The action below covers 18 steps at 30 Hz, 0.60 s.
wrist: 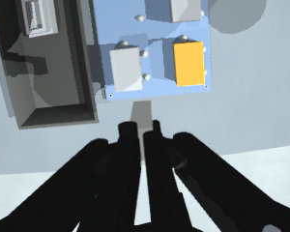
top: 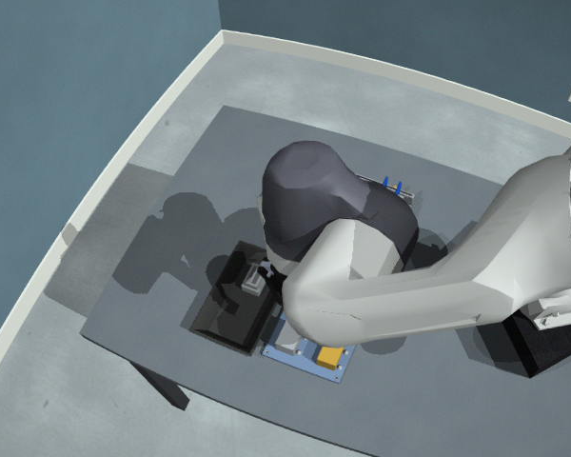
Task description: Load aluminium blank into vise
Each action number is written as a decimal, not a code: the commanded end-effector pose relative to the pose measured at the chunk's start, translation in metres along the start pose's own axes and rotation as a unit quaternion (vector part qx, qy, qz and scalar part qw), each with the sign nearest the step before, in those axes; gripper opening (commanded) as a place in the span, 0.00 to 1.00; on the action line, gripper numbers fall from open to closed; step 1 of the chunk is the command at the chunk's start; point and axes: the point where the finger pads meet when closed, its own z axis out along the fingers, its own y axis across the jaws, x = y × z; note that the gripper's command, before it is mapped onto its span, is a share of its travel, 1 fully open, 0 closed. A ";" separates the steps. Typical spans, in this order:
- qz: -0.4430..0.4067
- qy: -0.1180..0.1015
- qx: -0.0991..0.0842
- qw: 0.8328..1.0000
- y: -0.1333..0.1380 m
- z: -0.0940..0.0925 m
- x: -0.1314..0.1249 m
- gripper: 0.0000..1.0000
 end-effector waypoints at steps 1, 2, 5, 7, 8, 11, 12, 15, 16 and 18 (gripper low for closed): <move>0.004 0.000 -0.010 1.000 0.006 -0.004 -0.001 0.00; 0.004 0.000 -0.010 1.000 0.006 -0.004 -0.001 0.00; 0.004 0.000 -0.010 1.000 0.006 -0.005 -0.001 0.00; 0.004 0.000 -0.010 1.000 0.006 -0.005 -0.001 0.00; 0.004 0.000 -0.010 1.000 0.006 -0.005 -0.001 0.00; 0.004 0.001 -0.011 1.000 0.003 -0.005 -0.002 0.00; 0.003 0.004 -0.013 1.000 -0.003 -0.004 -0.002 0.00; -0.002 0.015 -0.022 1.000 -0.045 0.002 -0.007 0.00; -0.002 0.015 -0.024 1.000 -0.058 0.003 -0.008 0.00; -0.003 0.015 -0.024 1.000 -0.080 0.004 -0.009 0.00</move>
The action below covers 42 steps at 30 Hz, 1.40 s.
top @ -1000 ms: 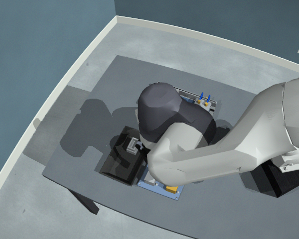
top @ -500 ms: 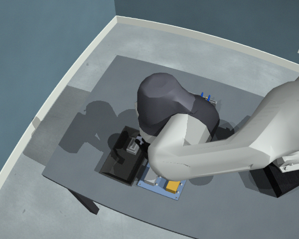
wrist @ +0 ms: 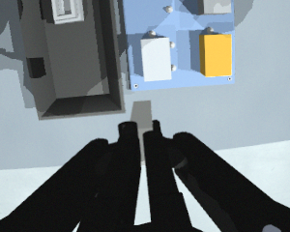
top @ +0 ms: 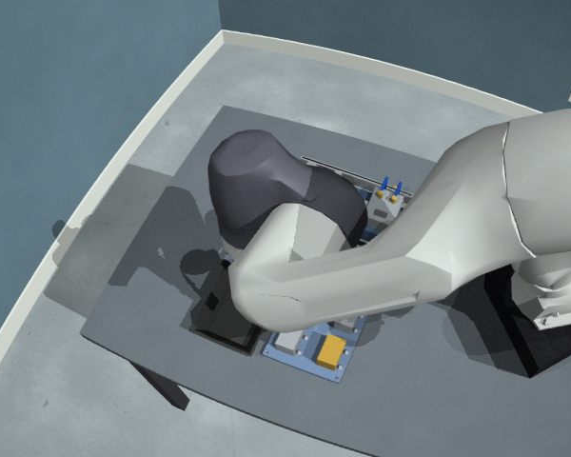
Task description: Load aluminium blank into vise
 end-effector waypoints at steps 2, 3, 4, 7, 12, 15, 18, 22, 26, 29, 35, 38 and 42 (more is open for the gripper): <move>0.007 0.014 -0.007 1.000 -0.031 0.006 0.003 0.00; 0.007 0.012 -0.005 1.000 -0.053 0.005 0.003 0.00; 0.008 0.010 -0.003 1.000 -0.065 0.004 0.004 0.00; 0.011 0.003 0.003 1.000 -0.095 0.000 0.007 0.00; 0.013 -0.001 0.007 1.000 -0.109 -0.003 0.009 0.00; 0.013 -0.001 0.007 1.000 -0.109 -0.003 0.009 0.00; 0.013 -0.001 0.007 1.000 -0.109 -0.002 0.009 0.00; 0.013 -0.001 0.007 1.000 -0.109 0.000 0.009 0.00; 0.013 -0.001 0.007 1.000 -0.109 0.004 0.009 0.00; 0.013 -0.001 0.007 1.000 -0.109 0.008 0.009 0.00; 0.013 -0.001 0.007 1.000 -0.109 0.017 0.009 0.00; 0.013 -0.001 0.007 1.000 -0.110 0.021 0.009 0.00; 0.013 -0.001 0.007 1.000 -0.110 0.029 0.009 0.00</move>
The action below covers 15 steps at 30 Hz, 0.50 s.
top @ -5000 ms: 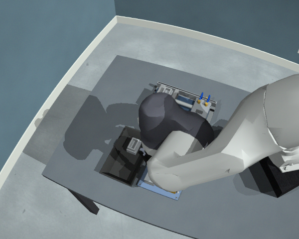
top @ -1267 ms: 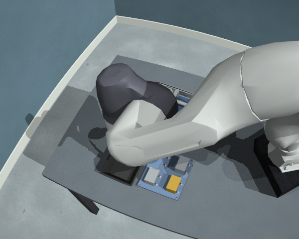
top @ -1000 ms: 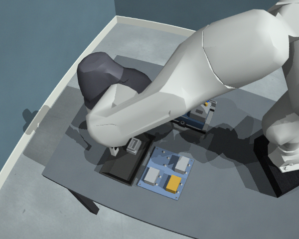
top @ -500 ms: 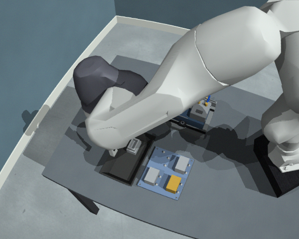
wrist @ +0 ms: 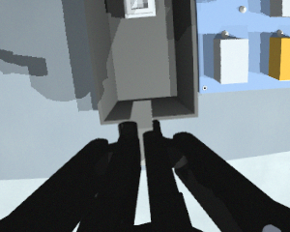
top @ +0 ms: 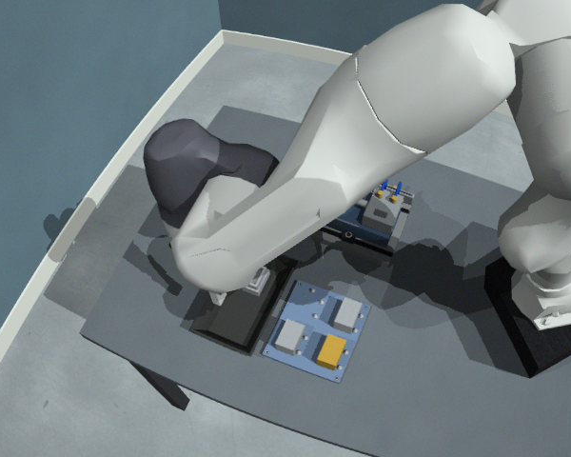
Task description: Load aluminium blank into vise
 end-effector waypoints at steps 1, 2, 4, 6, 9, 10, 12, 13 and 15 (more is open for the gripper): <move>0.013 0.003 0.006 1.000 -0.005 0.006 0.002 0.00; 0.013 0.003 0.006 1.000 -0.005 0.008 0.002 0.00; 0.013 0.003 0.006 1.000 -0.005 0.012 0.002 0.00; 0.013 0.003 0.006 1.000 -0.005 0.016 0.002 0.00; 0.013 0.003 0.006 1.000 -0.005 0.021 0.002 0.00; 0.013 0.003 0.006 1.000 -0.005 0.021 0.002 0.00; 0.013 0.003 0.006 1.000 -0.005 0.023 0.002 0.00; 0.013 0.003 0.006 1.000 -0.005 0.024 0.002 0.00; 0.013 0.003 0.006 1.000 -0.005 0.027 0.002 0.00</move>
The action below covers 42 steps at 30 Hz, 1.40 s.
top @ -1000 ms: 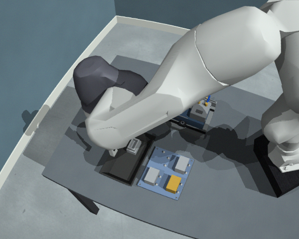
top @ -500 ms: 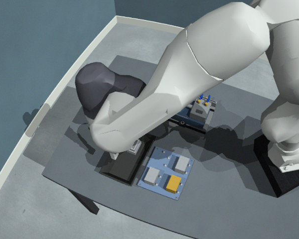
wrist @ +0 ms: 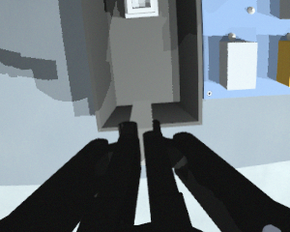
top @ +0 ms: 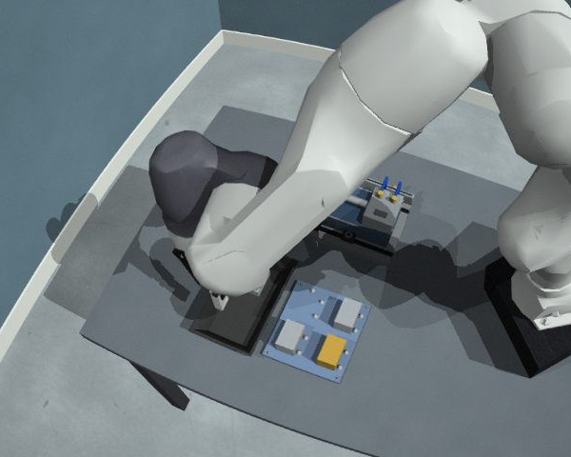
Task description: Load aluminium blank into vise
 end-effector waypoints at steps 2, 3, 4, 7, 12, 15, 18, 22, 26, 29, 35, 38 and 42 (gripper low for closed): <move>0.019 0.005 0.005 1.000 -0.004 0.006 0.000 0.00; 0.019 0.005 0.005 1.000 -0.004 0.007 0.000 0.00; 0.019 0.005 0.005 1.000 -0.004 0.008 0.000 0.00; 0.019 0.005 0.005 1.000 -0.004 0.010 0.000 0.00; 0.019 0.005 0.005 1.000 -0.004 0.013 0.000 0.00; 0.019 0.005 0.005 1.000 -0.004 0.013 0.000 0.00; 0.019 0.005 0.005 1.000 -0.004 0.014 0.000 0.00; 0.019 0.005 0.005 1.000 -0.004 0.014 0.000 0.00; 0.019 0.005 0.005 1.000 -0.004 0.014 0.000 0.00; 0.019 0.005 0.005 1.000 -0.004 0.014 0.000 0.00; 0.019 0.005 0.005 1.000 -0.004 0.014 0.000 0.00; 0.019 0.005 0.005 1.000 -0.004 0.014 0.000 0.00; 0.019 0.005 0.005 1.000 -0.004 0.014 0.000 0.00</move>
